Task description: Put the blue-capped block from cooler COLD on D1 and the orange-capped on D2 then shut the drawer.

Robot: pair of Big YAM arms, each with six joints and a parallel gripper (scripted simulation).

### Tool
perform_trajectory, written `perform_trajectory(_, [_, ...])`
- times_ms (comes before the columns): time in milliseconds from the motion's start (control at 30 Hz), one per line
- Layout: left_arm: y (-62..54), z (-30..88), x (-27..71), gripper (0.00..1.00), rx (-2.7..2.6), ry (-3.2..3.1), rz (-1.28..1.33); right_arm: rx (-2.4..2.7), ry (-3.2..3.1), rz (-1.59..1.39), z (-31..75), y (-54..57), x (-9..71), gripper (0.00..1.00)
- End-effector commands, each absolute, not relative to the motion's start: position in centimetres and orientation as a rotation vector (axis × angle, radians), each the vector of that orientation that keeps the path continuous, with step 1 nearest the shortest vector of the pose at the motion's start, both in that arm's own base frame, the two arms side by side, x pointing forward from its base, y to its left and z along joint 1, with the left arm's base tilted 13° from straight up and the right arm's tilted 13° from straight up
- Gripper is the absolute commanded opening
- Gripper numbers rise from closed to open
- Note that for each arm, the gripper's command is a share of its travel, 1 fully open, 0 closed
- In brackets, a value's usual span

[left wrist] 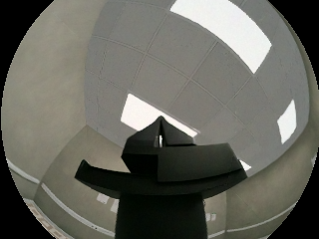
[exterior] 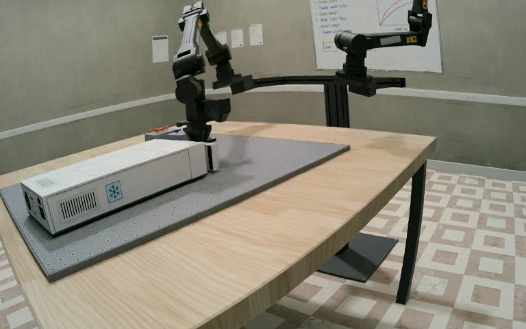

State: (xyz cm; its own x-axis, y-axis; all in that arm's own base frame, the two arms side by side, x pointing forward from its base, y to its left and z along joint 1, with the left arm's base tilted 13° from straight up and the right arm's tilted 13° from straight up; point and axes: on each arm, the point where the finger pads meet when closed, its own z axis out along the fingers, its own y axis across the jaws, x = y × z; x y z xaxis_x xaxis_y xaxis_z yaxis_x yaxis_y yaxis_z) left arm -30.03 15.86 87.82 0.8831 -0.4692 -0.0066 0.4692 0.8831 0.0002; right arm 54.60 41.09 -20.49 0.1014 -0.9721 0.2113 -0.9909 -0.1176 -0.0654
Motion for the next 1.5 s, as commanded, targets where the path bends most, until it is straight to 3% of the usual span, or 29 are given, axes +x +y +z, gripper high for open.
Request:
perform_trajectory(0, [14.8,88.6,-27.9,0.00,0.012,0.041,-0.490,2.282,-2.053,0.329,-20.4,41.6,57.6,0.00])
perform_trajectory(1467, [14.8,88.6,-27.9,0.00,0.012,0.041,-0.490,2.300,-2.037,0.328,-20.4,42.6,57.7,0.00])
